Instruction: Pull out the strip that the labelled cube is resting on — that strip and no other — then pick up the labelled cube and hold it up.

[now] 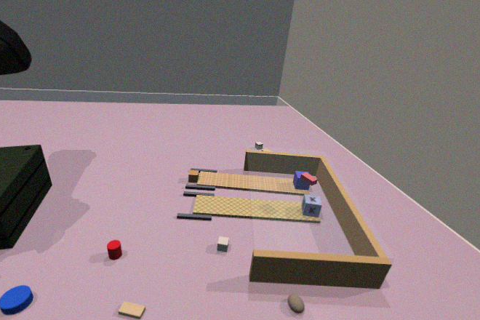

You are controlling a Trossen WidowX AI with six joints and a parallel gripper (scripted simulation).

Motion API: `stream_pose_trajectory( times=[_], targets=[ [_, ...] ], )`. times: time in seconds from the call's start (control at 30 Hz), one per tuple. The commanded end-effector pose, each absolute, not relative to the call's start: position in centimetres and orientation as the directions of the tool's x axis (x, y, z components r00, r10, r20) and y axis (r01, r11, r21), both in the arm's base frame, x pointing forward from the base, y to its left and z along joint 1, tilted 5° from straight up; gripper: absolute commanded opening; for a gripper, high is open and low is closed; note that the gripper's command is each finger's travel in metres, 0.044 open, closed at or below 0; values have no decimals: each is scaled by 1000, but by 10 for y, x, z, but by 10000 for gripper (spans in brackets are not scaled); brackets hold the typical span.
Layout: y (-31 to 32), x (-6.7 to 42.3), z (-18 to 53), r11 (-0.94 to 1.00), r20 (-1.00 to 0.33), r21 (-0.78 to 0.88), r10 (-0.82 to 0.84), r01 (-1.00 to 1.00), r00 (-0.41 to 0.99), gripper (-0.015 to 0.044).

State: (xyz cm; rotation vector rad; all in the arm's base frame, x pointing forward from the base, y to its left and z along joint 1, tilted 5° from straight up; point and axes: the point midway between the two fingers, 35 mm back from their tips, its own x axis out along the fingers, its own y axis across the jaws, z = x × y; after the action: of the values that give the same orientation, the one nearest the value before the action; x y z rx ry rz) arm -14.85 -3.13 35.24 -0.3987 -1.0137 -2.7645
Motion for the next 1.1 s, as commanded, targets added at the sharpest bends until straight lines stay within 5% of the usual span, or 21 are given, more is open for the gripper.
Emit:
stream_pose_trajectory(
  times=[0.0, 0.3, 0.63, 0.83, 1.07],
  targets=[
    [-33, -148, 353, -754, 307, 605, -76, 256, -949, 400],
    [-140, -118, 352, -662, 314, 428, -529, 615, -788, 400],
    [-239, -7, 320, -284, 173, 155, -935, 946, -309, 400],
    [-258, 83, 287, 54, 30, 28, -998, 998, 53, 400],
    [-235, 188, 238, 460, -173, -66, -879, 885, 444, 400]
  ],
)
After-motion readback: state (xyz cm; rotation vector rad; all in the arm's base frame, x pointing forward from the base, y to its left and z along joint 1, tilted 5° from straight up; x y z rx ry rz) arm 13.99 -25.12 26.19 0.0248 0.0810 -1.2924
